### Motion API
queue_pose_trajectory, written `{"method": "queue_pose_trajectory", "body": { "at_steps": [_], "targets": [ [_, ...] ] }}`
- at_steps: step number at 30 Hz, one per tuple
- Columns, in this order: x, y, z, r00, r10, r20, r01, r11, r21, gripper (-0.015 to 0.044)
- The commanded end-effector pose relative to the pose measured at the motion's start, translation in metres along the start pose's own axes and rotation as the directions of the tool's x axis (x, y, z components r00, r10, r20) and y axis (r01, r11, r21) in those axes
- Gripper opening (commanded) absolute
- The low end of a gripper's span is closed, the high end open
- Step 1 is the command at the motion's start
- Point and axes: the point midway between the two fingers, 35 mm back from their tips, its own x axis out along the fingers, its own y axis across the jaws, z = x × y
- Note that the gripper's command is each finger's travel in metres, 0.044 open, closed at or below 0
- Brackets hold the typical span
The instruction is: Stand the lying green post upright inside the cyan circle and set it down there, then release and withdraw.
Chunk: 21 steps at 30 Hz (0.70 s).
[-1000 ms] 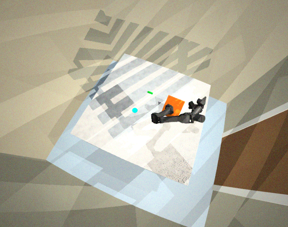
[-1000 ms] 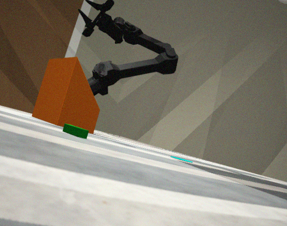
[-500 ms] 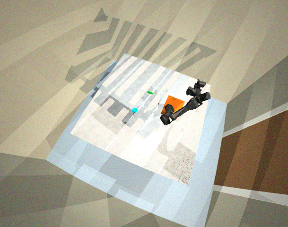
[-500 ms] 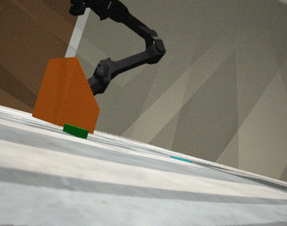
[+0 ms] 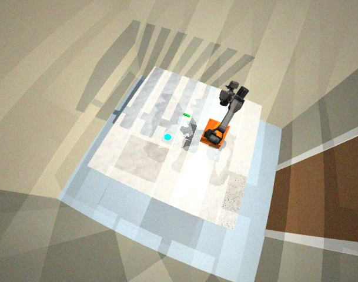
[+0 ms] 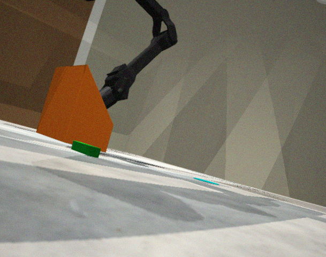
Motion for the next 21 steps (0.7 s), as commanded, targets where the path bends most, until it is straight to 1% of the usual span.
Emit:
{"method": "queue_pose_trajectory", "body": {
  "at_steps": [1, 5, 10, 16, 21],
  "targets": [
    [0.047, 0.018, 0.028, 0.985, 0.167, 0.034, -0.168, 0.984, 0.060, 0.0233],
    [0.085, 0.040, 0.053, 0.951, 0.307, 0.046, -0.310, 0.945, 0.103, 0.0233],
    [0.128, 0.077, 0.083, 0.880, 0.474, 0.034, -0.473, 0.868, 0.153, 0.0233],
    [0.170, 0.132, 0.113, 0.761, 0.649, -0.019, -0.630, 0.745, 0.218, 0.0233],
    [0.197, 0.185, 0.133, 0.638, 0.764, -0.093, -0.720, 0.635, 0.281, 0.0233]
  ]
}}
